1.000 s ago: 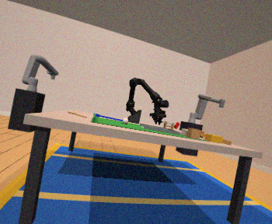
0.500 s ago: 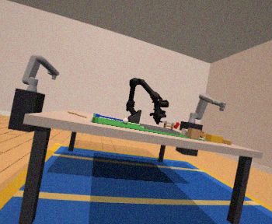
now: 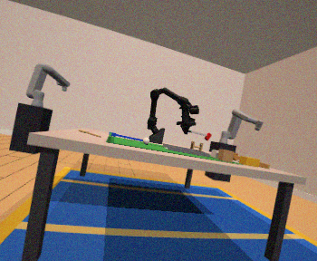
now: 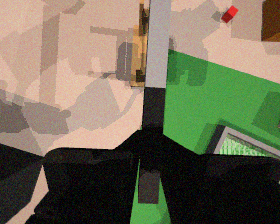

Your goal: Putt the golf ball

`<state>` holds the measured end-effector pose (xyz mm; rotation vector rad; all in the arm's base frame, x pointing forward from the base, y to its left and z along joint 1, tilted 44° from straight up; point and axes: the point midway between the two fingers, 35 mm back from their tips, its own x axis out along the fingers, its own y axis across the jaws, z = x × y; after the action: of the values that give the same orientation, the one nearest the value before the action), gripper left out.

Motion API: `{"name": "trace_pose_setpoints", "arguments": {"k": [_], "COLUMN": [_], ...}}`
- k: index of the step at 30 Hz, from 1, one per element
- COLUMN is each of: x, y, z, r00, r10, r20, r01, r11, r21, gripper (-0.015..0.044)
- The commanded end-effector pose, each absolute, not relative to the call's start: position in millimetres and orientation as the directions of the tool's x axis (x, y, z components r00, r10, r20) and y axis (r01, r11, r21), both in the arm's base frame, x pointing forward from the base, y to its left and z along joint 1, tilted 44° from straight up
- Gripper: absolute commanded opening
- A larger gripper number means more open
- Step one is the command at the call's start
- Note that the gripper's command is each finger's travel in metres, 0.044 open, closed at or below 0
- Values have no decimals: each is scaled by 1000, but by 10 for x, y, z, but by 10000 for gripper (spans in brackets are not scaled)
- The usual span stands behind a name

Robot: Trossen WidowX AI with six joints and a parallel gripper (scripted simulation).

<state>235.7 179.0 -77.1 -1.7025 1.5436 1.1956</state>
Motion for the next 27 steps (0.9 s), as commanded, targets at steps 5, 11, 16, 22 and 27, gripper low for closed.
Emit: {"name": "trace_pose_setpoints", "arguments": {"k": [5, 11, 16, 22, 27], "x": [2413, 2619, 2750, 2852, 2888], "y": [1780, 1528, 1287, 970, 689], "z": [-635, -278, 20, 373, 662], "r00": [-43, -18, 0, 18, 29], "r10": [-483, -496, -511, -535, -558], "r20": [-874, -868, -859, -845, -829], "r01": [-981, -998, -967, -874, -756], "r11": [-147, 55, 220, 401, 531], "r21": [129, -11, -131, -272, -383], "gripper": [0, 0, 0, 0, 0]}}
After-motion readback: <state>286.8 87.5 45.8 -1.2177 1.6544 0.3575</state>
